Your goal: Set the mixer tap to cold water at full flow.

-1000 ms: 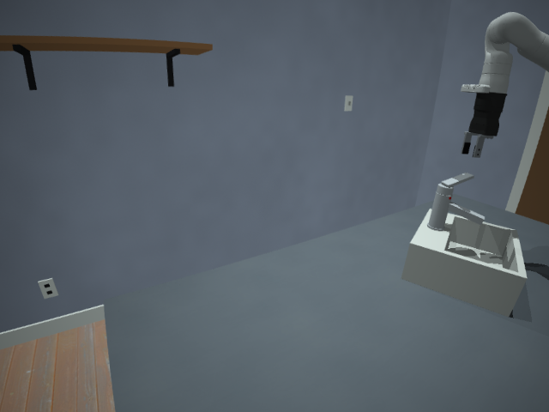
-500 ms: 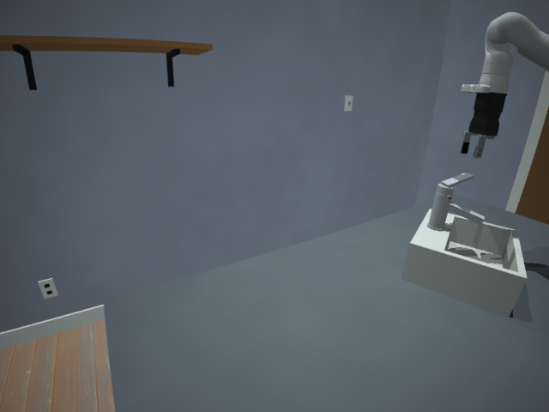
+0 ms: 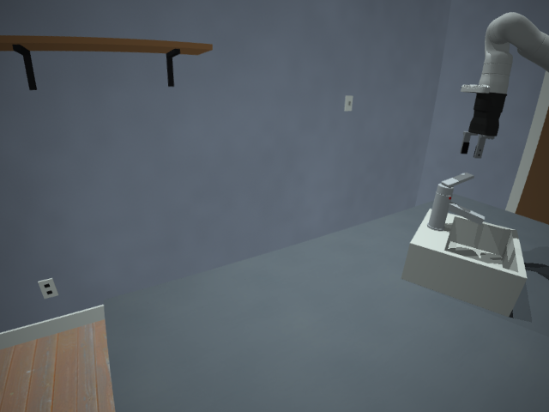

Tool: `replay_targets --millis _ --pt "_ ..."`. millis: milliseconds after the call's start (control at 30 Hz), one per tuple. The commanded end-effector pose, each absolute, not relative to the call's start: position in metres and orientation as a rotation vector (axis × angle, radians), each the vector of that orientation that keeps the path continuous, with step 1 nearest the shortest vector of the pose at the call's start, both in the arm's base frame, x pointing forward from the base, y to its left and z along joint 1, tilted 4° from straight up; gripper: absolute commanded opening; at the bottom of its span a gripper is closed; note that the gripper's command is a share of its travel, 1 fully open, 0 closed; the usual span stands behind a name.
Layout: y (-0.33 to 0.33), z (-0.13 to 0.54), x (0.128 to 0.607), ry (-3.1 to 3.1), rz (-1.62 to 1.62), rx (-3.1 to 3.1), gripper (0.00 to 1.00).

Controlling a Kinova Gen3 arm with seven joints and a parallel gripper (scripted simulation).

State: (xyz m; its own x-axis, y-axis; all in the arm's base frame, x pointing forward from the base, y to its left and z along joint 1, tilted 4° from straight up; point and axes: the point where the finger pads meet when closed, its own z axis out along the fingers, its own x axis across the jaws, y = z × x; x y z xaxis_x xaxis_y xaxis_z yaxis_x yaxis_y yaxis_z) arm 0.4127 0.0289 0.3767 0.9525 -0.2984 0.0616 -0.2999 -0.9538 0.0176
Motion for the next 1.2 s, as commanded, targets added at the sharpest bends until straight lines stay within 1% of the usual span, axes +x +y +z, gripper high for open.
replay_targets --millis 0,1167 --pt "0.029 0.377 0.413 -0.467 0.092 3.078 1.00" --pt "0.026 0.336 0.417 -0.442 0.091 3.081 1.00"
